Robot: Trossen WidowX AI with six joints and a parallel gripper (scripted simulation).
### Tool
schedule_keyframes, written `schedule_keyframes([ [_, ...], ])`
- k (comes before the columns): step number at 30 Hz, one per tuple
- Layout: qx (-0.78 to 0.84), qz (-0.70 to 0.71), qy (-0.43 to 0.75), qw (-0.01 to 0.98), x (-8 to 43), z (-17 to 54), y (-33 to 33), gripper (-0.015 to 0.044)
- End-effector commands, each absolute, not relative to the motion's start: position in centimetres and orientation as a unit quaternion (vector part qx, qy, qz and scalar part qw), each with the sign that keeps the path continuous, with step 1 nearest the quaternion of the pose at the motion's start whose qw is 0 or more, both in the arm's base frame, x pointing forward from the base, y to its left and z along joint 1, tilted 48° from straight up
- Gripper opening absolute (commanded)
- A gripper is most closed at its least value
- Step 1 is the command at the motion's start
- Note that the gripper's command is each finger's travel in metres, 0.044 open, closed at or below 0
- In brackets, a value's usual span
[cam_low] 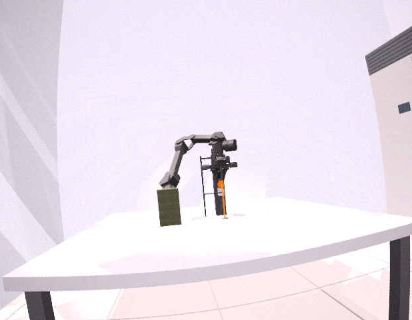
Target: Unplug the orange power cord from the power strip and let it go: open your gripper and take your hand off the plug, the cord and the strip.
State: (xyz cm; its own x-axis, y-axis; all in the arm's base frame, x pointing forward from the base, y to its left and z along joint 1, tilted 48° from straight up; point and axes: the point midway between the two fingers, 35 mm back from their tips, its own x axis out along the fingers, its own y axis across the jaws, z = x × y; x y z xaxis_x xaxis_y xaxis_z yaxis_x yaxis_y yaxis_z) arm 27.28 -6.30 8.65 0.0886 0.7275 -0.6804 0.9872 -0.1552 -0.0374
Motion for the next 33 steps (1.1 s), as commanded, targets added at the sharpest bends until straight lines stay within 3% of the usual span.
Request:
schedule_keyframes([
  [1, 0.702, -0.289, 0.610, 0.225, 27.3, 8.6, -6.4, 0.0000],
  [33, 0.703, -0.290, 0.609, 0.225, 26.5, 5.1, -10.0, 0.0000],
])
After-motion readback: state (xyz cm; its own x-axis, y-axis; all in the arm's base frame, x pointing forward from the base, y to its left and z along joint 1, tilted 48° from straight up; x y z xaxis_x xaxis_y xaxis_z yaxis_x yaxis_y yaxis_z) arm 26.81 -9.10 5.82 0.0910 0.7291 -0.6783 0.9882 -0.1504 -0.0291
